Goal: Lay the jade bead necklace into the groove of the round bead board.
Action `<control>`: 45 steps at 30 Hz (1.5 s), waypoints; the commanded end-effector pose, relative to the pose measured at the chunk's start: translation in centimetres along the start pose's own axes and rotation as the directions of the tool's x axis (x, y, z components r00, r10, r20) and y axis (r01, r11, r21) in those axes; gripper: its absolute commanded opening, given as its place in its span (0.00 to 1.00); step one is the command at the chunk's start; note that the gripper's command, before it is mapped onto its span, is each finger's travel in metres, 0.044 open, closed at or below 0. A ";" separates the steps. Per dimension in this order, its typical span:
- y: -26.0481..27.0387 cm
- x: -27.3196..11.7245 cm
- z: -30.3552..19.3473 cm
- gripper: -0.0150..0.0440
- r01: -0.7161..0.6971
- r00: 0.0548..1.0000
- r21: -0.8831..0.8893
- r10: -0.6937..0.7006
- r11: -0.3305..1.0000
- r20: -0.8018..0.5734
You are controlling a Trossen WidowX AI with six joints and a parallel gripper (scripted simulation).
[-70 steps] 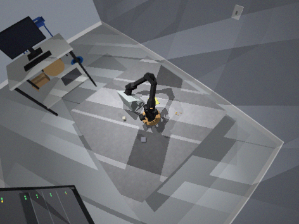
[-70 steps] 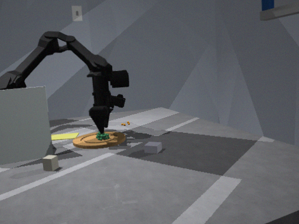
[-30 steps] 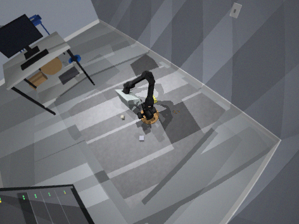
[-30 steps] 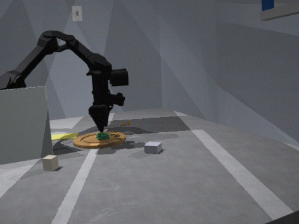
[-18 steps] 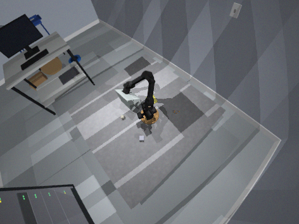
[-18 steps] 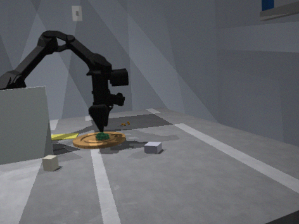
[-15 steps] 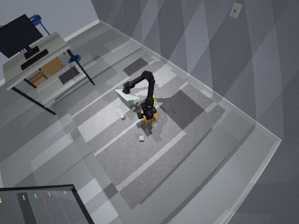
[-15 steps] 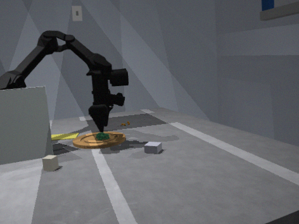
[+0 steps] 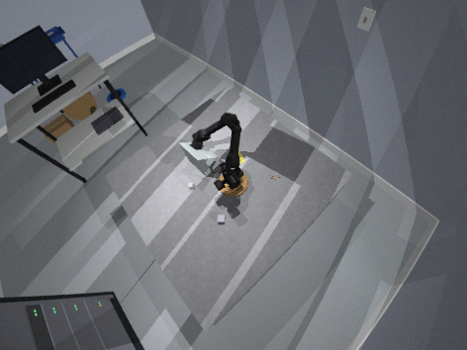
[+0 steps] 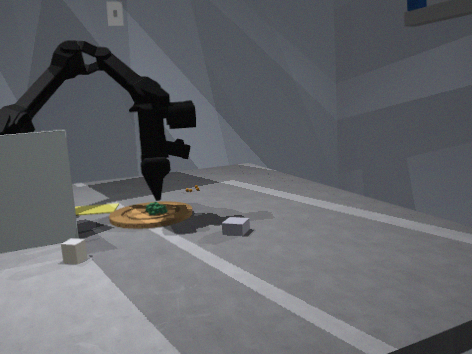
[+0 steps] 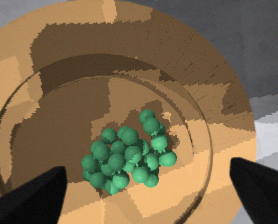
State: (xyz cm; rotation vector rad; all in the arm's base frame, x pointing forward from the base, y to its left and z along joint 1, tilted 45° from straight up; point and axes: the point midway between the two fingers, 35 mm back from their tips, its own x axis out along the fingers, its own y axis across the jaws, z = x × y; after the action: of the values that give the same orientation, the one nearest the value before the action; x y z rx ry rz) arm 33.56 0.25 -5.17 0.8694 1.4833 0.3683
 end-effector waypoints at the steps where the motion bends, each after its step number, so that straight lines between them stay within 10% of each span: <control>1: -0.2 -0.5 -1.1 0.78 0.005 1.000 -0.370 -0.007 0.929 -0.003; 7: -0.3 -0.9 -2.1 0.78 0.002 1.000 -0.697 -0.007 0.717 -0.004; 45: -0.2 1.8 -1.9 0.78 0.004 1.000 -0.700 -0.005 0.714 0.000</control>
State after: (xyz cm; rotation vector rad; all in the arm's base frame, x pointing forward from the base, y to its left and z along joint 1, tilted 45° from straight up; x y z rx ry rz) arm 32.21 1.31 -5.72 0.2271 1.1807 0.8645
